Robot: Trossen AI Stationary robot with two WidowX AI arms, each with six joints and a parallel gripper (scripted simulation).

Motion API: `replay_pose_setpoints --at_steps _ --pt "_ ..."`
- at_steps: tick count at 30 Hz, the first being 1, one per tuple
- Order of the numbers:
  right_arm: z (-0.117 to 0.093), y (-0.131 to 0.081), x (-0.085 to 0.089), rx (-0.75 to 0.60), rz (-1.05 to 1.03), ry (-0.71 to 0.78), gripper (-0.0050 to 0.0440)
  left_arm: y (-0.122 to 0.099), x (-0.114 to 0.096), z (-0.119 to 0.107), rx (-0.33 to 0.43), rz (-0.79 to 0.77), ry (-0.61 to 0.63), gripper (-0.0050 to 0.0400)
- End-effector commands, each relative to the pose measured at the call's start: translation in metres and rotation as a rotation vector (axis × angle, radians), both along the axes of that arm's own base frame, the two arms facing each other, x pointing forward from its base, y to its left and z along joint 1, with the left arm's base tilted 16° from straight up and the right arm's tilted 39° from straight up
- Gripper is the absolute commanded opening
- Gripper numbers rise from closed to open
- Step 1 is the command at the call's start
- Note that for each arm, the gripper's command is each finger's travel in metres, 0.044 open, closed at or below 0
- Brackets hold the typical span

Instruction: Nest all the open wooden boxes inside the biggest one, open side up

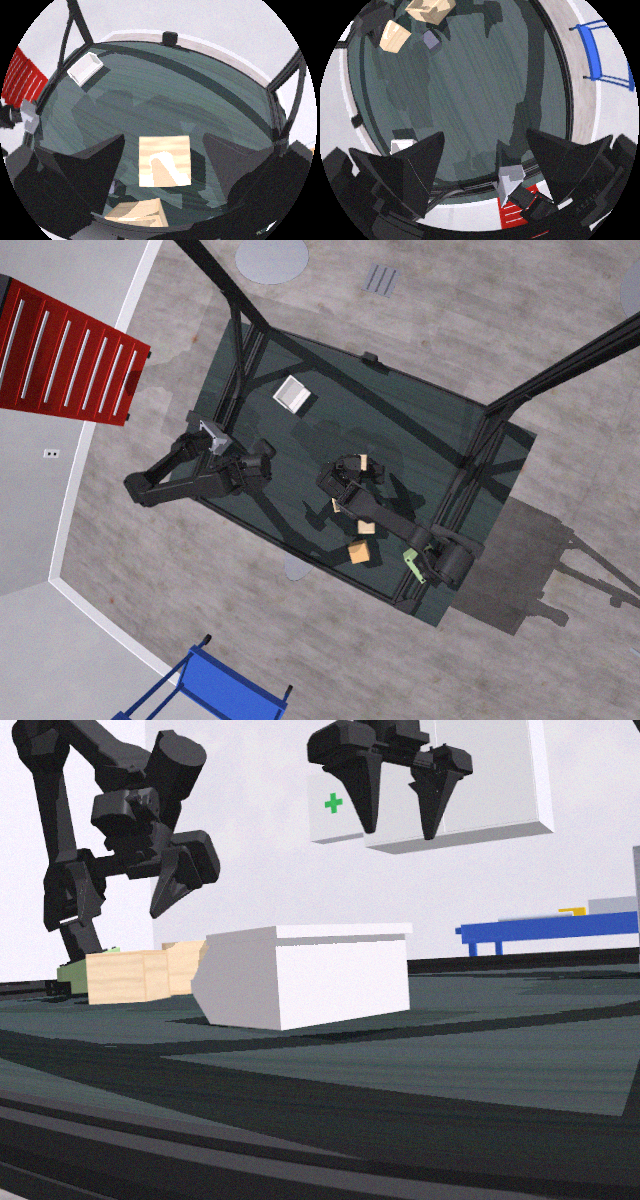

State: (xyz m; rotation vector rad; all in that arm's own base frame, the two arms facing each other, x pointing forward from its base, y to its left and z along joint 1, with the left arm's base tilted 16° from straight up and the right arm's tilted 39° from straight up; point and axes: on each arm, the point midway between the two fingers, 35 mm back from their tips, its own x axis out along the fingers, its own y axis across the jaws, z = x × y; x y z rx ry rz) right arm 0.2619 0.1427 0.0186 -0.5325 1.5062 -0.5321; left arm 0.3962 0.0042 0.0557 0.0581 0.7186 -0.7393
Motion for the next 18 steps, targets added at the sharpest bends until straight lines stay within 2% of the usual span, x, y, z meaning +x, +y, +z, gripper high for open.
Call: replay_pose_setpoints --at_steps 1,9,18 --pt "0.000 0.000 0.000 -0.002 0.000 -0.002 0.0400 -0.004 -0.002 -0.015 -0.012 -0.004 0.023 0.0400" --pt "0.000 0.000 0.000 -0.002 0.000 -0.002 0.0400 -0.004 -0.002 -0.016 -0.012 -0.004 0.023 0.0400" --pt "0.000 0.000 0.000 -0.002 0.000 -0.002 0.0400 -0.008 -0.001 -0.030 -0.011 -0.003 0.024 0.0400"
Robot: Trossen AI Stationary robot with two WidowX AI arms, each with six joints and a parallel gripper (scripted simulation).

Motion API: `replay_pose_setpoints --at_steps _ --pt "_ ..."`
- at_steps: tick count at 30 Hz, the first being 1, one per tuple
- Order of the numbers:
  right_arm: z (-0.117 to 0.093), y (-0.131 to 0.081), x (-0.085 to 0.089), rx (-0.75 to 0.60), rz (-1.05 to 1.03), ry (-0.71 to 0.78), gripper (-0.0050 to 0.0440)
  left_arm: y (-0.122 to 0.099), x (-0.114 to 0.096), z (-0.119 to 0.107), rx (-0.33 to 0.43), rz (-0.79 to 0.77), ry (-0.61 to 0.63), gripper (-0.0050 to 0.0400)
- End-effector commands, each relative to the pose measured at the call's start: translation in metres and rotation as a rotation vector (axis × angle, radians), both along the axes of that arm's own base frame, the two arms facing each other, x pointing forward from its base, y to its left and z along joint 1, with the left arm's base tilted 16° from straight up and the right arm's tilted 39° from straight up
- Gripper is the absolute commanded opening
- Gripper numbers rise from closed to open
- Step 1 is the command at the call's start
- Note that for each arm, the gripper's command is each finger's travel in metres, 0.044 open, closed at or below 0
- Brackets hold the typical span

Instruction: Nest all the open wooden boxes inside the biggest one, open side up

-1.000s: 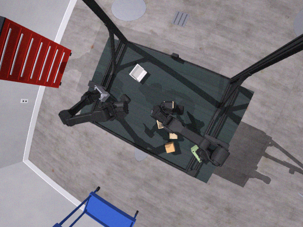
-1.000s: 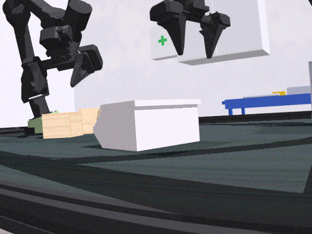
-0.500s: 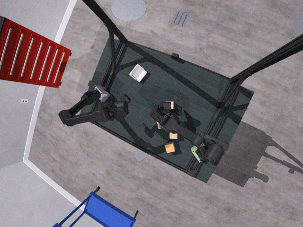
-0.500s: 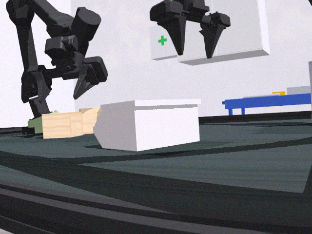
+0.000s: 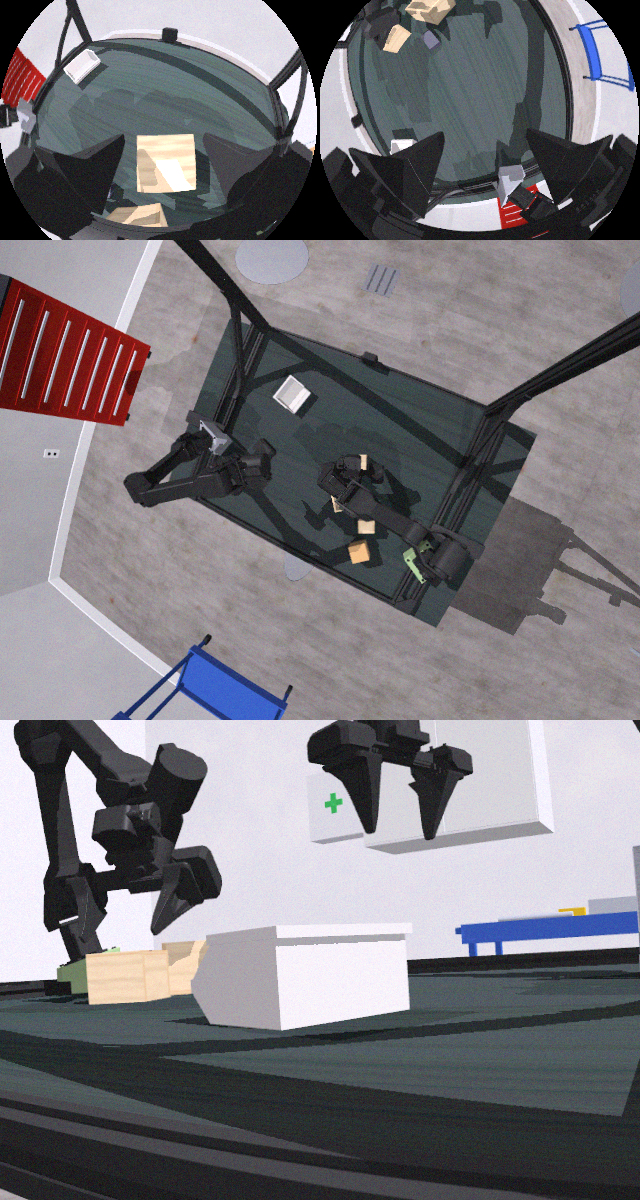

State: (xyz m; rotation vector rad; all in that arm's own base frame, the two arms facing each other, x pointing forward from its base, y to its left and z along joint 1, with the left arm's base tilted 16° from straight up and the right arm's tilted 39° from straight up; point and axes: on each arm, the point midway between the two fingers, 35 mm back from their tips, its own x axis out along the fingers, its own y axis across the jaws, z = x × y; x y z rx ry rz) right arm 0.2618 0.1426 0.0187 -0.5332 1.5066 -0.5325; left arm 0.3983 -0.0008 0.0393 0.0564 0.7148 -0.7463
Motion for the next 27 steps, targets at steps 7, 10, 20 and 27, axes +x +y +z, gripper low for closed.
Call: replay_pose_setpoints --at_steps 7,10,20,27 --pt "0.000 0.000 0.000 -0.002 0.000 -0.002 0.0400 -0.005 -0.003 -0.021 -0.006 0.003 0.026 0.0400" --pt "0.000 0.000 0.000 -0.002 0.000 -0.002 0.0400 -0.006 -0.002 -0.026 -0.006 0.004 0.026 0.0400" --pt "0.000 0.000 0.000 -0.002 0.000 -0.002 0.0400 -0.010 -0.003 -0.039 -0.005 0.005 0.026 0.0400" --pt "0.000 0.000 0.000 -0.002 0.000 -0.002 0.0400 -0.013 -0.003 -0.050 -0.005 0.006 0.026 0.0400"
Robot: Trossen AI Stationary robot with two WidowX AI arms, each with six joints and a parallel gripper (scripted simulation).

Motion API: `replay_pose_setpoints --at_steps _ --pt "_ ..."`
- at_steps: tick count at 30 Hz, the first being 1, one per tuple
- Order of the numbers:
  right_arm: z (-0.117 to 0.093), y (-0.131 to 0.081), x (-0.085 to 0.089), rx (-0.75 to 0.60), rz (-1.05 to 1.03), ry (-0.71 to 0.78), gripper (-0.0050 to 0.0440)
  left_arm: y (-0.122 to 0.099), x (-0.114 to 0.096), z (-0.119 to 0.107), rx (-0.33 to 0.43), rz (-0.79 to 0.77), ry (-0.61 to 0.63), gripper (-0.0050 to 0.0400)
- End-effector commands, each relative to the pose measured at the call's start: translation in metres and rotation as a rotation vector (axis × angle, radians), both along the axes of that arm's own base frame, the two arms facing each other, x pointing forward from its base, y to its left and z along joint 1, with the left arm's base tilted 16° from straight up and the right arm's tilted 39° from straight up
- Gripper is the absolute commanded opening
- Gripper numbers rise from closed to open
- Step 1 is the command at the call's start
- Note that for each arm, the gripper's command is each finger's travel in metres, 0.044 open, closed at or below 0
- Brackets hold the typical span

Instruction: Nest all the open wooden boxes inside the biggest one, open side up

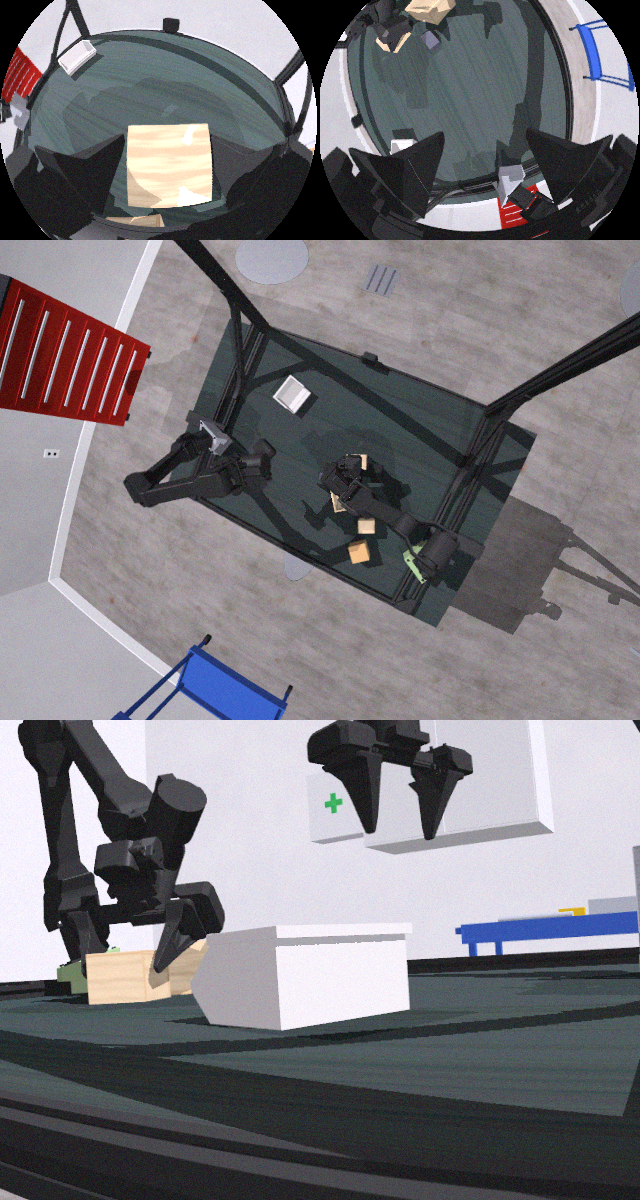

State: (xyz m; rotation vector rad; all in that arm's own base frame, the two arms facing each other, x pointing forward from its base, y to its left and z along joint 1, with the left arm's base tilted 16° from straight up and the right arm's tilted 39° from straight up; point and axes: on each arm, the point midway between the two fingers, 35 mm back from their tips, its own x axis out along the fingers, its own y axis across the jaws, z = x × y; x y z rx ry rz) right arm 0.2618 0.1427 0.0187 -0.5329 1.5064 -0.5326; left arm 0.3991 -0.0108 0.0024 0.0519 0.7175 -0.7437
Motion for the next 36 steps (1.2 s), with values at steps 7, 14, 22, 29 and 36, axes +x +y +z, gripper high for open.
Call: replay_pose_setpoints --at_steps 7,14,22,29,36 --pt "0.0003 0.0001 0.0002 -0.002 0.001 -0.002 0.0400 -0.0062 -0.0048 -0.0224 -0.003 0.003 0.022 0.0400" --pt "0.0003 0.0001 0.0002 -0.002 0.001 -0.002 0.0400 -0.0062 -0.0049 -0.0226 -0.003 0.003 0.022 0.0400" --pt "0.0003 0.0001 0.0002 -0.002 0.001 -0.002 0.0400 -0.0062 -0.0049 -0.0226 -0.003 0.003 0.022 0.0329" --pt "0.0003 0.0001 0.0002 -0.002 0.001 -0.002 0.0400 -0.0062 -0.0049 -0.0226 -0.003 0.003 0.022 0.0296" --pt "0.0003 0.0001 0.0002 -0.002 0.001 -0.002 0.0400 -0.0062 -0.0049 -0.0226 -0.003 0.003 0.022 0.0276"
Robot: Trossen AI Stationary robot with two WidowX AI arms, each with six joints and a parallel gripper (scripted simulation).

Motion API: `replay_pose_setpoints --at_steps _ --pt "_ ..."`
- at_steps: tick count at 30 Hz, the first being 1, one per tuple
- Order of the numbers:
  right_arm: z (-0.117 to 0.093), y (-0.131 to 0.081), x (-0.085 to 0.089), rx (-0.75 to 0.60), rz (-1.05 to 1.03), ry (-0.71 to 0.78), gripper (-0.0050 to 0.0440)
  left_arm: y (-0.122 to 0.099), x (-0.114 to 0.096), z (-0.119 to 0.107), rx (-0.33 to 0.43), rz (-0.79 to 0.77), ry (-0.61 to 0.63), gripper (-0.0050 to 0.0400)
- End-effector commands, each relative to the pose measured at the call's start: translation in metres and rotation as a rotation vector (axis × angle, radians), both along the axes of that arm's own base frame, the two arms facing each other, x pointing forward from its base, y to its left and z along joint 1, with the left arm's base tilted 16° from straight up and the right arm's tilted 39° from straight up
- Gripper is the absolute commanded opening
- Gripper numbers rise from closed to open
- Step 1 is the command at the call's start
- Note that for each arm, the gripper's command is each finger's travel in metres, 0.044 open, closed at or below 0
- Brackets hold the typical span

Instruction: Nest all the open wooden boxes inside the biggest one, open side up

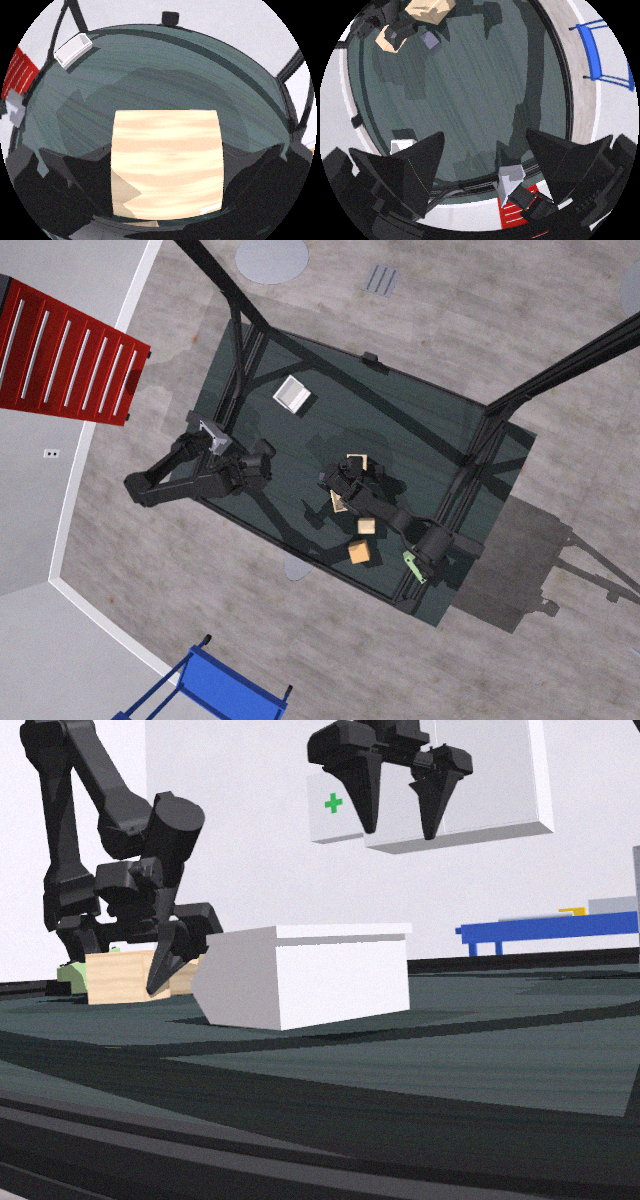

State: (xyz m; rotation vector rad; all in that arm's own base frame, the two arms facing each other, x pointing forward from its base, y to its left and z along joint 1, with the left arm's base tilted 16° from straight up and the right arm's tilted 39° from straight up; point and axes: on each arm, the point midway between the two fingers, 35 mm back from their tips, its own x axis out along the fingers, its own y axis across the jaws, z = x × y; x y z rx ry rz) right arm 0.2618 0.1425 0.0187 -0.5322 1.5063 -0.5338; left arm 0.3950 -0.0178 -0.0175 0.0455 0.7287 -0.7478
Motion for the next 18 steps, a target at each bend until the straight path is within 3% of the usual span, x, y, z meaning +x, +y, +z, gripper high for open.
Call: replay_pose_setpoints --at_steps 1,3,5,7,16,18 --pt "0.0004 0.0002 0.0002 -0.001 0.002 -0.002 0.0400 0.0008 -0.0008 -0.0027 0.000 0.005 0.009 0.0276" --pt "0.0004 0.0002 0.0002 -0.001 0.002 -0.002 0.0400 0.0008 -0.0008 -0.0027 0.000 0.005 0.009 0.0276" --pt "0.0004 0.0002 0.0002 -0.001 0.002 -0.002 0.0400 0.0008 -0.0008 -0.0027 0.000 0.005 0.009 0.0228" --pt "0.0004 0.0002 0.0002 -0.001 0.002 -0.002 0.0400 0.0008 -0.0008 -0.0027 0.000 0.005 0.009 0.0228" --pt "0.0004 0.0002 0.0002 -0.001 0.002 -0.002 0.0400 0.0004 0.0015 0.0026 0.052 -0.013 0.071 0.0012" --pt "0.0004 0.0002 0.0002 -0.001 0.002 -0.002 0.0400 0.0003 0.0023 0.0037 0.065 -0.017 0.086 0.0000"
